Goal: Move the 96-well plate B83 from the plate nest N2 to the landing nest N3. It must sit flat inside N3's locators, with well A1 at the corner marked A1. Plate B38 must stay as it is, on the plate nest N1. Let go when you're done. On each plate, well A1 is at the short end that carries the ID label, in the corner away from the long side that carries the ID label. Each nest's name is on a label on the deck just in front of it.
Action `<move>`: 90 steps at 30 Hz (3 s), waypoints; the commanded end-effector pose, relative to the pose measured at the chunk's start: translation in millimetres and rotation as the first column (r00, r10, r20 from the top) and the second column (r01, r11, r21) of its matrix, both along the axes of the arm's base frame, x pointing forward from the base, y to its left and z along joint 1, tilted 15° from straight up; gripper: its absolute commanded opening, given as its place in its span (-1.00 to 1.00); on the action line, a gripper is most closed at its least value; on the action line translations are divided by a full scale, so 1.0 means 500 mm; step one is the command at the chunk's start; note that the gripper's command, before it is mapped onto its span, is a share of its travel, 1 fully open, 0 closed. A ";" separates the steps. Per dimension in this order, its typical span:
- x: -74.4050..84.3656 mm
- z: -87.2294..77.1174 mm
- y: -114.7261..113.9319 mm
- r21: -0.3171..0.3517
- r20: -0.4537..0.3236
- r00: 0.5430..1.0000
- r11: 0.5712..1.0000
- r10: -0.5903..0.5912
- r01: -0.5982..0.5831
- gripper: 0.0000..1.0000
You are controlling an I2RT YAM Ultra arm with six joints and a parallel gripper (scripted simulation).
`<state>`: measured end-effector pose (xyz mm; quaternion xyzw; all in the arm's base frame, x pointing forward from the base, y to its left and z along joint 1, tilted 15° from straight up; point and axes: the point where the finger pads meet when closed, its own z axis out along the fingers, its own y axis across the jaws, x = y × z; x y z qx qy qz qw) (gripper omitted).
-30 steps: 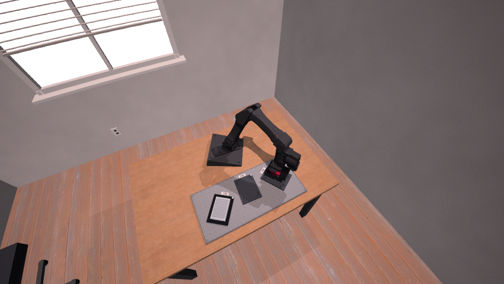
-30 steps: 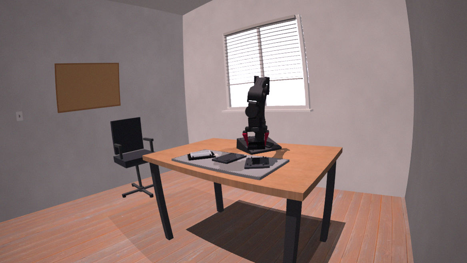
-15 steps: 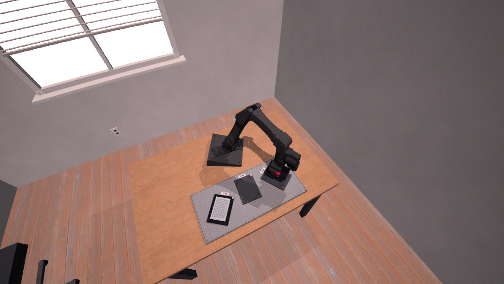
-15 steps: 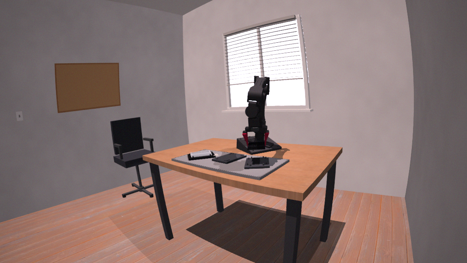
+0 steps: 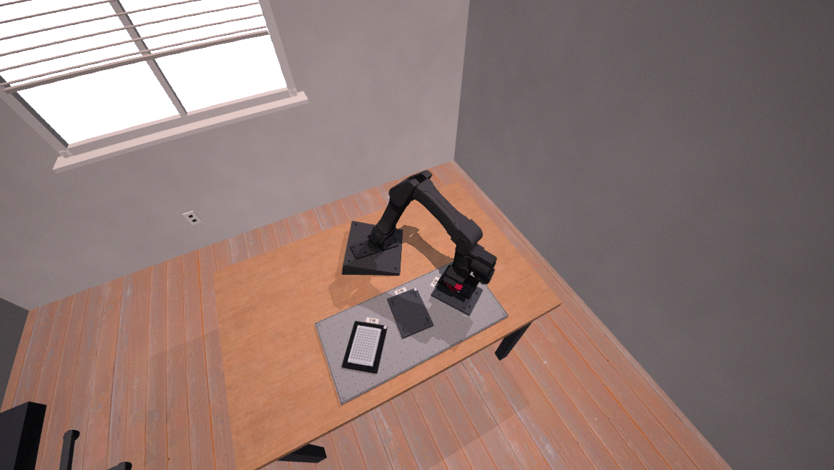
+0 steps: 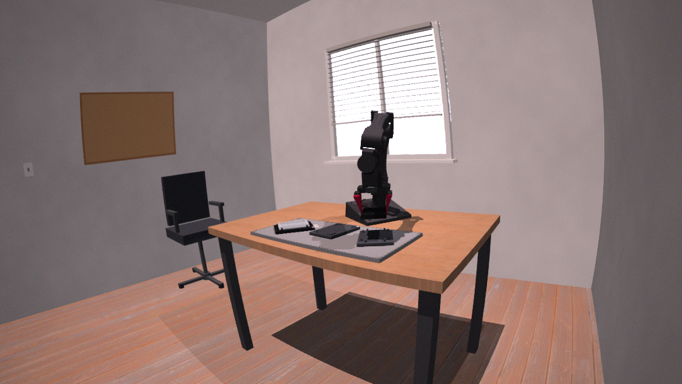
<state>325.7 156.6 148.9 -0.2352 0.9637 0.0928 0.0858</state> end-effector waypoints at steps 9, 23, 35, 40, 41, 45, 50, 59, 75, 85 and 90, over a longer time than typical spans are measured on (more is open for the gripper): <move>0.001 0.002 -0.060 0.040 -0.050 0.955 0.955 -0.292 0.294 -1.00; -0.007 -0.019 -0.145 0.049 -0.127 0.828 0.830 -0.546 0.555 -1.00; -0.014 -0.037 -0.216 0.048 -0.127 0.828 0.830 -0.547 0.556 -1.00; -0.017 -0.043 -0.242 0.047 -0.127 0.828 0.830 -0.547 0.556 -1.00; -0.017 -0.043 -0.242 0.047 -0.127 0.828 0.830 -0.547 0.556 -1.00; -0.019 -0.050 -0.267 0.047 -0.127 0.828 0.830 -0.547 0.556 -1.00; -0.023 -0.057 -0.300 0.046 -0.126 0.828 0.830 -0.547 0.556 -1.00; -0.027 -0.069 -0.345 0.046 -0.126 0.828 0.830 -0.547 0.556 -1.00; -0.031 -0.078 -0.382 0.045 -0.126 0.828 0.830 -0.547 0.556 -1.00; -0.032 -0.077 -0.381 0.045 -0.126 0.828 0.830 -0.547 0.556 -1.00; -0.032 -0.077 -0.381 0.045 -0.126 0.828 0.830 -0.547 0.556 -1.00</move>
